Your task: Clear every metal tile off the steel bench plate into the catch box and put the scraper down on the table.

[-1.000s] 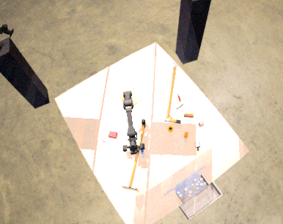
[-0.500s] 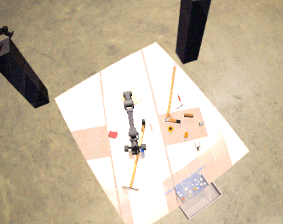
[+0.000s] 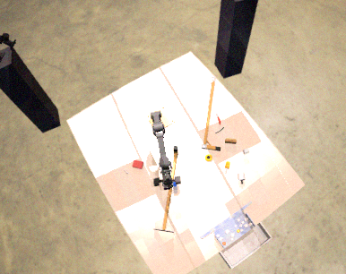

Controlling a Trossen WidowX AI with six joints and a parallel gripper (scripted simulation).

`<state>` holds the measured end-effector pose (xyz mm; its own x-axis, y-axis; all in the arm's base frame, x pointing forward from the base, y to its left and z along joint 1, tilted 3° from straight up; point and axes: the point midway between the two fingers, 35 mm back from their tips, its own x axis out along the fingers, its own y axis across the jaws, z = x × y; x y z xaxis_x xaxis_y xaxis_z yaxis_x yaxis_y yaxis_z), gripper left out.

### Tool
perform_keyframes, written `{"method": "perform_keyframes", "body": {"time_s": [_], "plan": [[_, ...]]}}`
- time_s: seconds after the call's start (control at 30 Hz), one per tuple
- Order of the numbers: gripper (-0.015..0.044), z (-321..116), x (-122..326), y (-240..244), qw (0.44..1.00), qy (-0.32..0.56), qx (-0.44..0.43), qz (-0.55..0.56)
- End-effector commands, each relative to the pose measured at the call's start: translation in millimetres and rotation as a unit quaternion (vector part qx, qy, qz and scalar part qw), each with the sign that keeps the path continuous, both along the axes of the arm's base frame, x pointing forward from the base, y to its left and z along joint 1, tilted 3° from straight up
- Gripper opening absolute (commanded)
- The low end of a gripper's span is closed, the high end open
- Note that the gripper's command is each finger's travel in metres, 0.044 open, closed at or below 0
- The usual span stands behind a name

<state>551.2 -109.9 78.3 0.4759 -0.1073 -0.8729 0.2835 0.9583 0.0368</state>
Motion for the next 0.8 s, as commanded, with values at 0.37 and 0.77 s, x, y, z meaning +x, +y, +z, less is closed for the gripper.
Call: {"method": "perform_keyframes", "body": {"time_s": [0.37,0.77], "plan": [[0.0000,-5.6,8.3,16.3,1.000,0.005,0.003,0.000],[0.0000,-4.8,13.9,26.9,1.000,0.005,0.003,0.001]]}}
